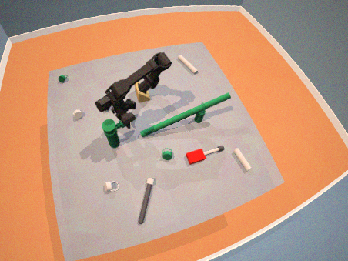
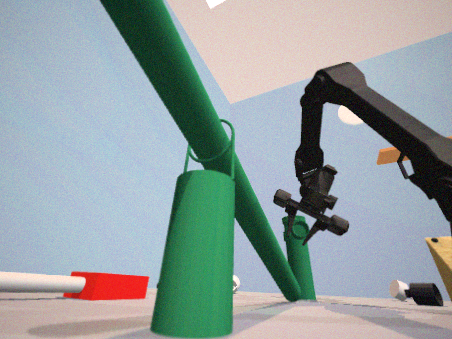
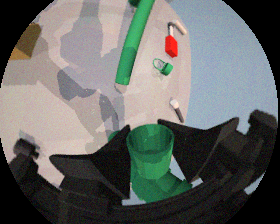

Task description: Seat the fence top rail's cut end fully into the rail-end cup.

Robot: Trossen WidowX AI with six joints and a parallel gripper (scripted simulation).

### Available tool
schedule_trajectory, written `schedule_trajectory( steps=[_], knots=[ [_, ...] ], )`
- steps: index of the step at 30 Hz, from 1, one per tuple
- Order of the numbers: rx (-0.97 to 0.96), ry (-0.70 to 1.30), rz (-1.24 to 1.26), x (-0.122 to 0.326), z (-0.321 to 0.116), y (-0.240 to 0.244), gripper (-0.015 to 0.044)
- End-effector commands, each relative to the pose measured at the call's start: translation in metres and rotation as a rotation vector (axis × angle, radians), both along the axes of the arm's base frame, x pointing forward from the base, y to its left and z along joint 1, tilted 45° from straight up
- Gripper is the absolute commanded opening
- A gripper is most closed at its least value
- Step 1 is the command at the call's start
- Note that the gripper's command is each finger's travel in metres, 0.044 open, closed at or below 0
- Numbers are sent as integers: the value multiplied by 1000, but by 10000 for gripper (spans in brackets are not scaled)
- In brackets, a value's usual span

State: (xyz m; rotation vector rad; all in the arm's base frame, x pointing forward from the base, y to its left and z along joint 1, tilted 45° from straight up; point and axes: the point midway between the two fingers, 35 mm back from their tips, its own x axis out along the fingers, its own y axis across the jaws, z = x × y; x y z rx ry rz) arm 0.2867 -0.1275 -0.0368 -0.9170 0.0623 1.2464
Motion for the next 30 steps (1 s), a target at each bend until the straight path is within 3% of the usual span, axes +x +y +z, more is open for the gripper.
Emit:
schedule_trajectory(
  steps=[1, 30],
  knots=[
    [-4, 21, -25, 3, 1, 1, 0],
    [-20, 140, -150, 19, 4, 6, 0]
  ],
)
